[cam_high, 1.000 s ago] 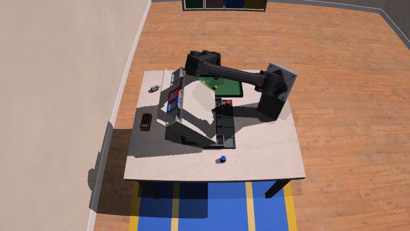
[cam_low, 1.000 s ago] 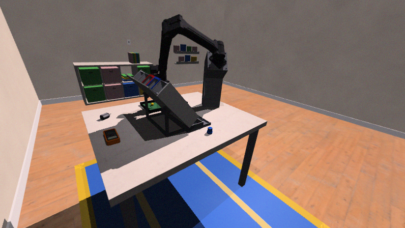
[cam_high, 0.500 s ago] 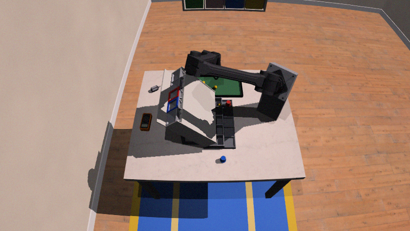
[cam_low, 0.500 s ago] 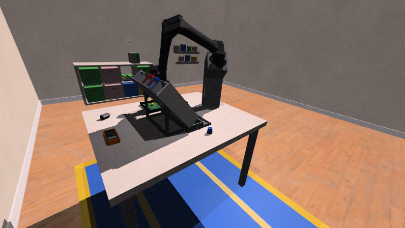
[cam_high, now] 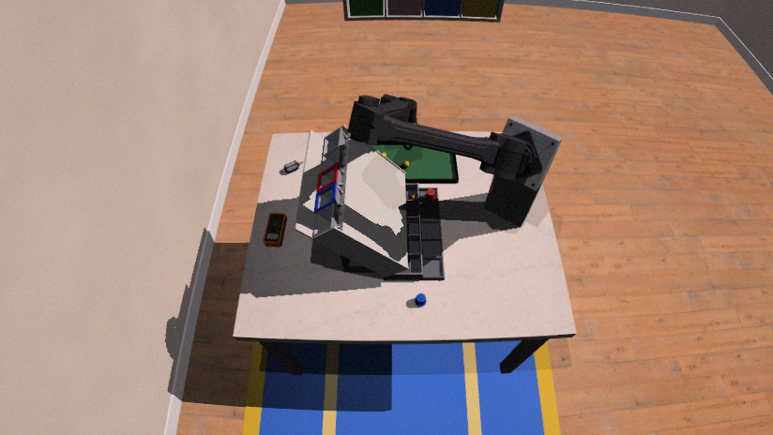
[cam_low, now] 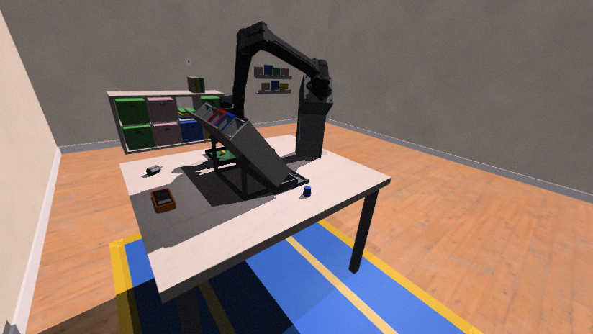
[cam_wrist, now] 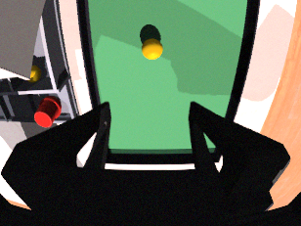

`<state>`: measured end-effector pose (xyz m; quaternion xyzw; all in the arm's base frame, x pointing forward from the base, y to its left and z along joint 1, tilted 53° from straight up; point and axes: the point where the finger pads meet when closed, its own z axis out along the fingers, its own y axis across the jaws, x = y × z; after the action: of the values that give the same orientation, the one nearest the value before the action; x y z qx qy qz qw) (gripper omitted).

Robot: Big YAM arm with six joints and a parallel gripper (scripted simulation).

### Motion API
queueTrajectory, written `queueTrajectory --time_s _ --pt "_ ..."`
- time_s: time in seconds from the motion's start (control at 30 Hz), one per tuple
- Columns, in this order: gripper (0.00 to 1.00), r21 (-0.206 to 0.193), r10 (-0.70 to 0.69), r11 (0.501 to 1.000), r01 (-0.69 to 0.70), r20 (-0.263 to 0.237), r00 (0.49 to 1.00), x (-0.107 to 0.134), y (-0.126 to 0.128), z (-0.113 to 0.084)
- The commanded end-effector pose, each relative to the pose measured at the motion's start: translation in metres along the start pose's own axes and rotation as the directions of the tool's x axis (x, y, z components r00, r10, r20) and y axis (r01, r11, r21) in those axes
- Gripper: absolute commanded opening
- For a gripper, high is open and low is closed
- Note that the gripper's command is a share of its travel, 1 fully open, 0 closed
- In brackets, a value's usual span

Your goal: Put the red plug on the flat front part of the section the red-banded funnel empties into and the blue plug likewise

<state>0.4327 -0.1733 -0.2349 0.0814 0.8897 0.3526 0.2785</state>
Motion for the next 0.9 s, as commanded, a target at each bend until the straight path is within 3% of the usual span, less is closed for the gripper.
queueTrajectory --time_s 0.0,0.33,0.4,0.57,0.67,0.77,0.87 --pt "0.56 -0.003 -0.005 1.000 0.005 -0.004 1.000 -0.001 0.000 0.015" --pt "0.56 -0.002 -0.004 1.000 0.004 -0.006 1.000 0.001 -0.001 0.069" --pt "0.56 -0.002 -0.004 1.000 0.004 -0.006 1.000 0.001 -0.001 0.069" --pt "0.56 -0.002 -0.004 1.000 0.004 -0.005 1.000 0.001 -0.002 0.093" --pt "0.56 -0.001 -0.008 1.000 0.008 -0.002 1.000 -0.002 -0.001 0.097" --pt "0.56 0.009 -0.018 1.000 0.018 0.027 0.999 -0.019 -0.004 0.086" --pt "0.56 0.009 -0.003 1.000 0.003 0.021 1.000 -0.010 -0.006 0.087"
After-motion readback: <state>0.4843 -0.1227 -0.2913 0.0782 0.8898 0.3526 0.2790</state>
